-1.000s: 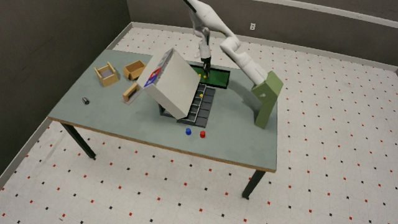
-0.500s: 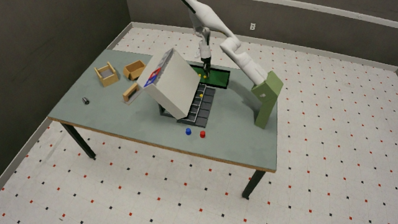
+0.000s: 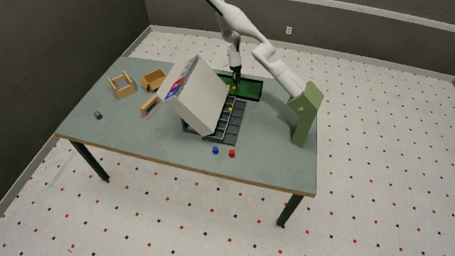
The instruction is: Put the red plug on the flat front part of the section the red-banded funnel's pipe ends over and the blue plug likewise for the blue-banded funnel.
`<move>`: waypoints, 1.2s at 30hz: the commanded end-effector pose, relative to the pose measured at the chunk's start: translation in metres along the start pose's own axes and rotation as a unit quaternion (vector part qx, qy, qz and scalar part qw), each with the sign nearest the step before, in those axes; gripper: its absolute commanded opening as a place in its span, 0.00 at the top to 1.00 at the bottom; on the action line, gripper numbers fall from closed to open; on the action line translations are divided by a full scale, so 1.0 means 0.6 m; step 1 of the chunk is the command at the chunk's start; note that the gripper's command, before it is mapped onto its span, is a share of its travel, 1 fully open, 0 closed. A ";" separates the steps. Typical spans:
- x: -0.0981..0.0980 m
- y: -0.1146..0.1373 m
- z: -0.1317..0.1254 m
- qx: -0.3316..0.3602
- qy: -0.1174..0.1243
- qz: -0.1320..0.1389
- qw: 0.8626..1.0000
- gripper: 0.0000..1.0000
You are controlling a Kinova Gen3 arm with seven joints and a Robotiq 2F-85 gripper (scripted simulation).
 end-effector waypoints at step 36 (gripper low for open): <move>0.022 0.060 0.227 0.000 -0.050 0.081 0.995 0.50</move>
Point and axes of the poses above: the point where the finger pads meet when closed, its own x axis out along the fingers, its own z axis across the jaws, y = z × x, the point moved 6 cm from there along -x, back along the fingers, and after that the axes turned 2 degrees about -x, right-handed, at the moved point
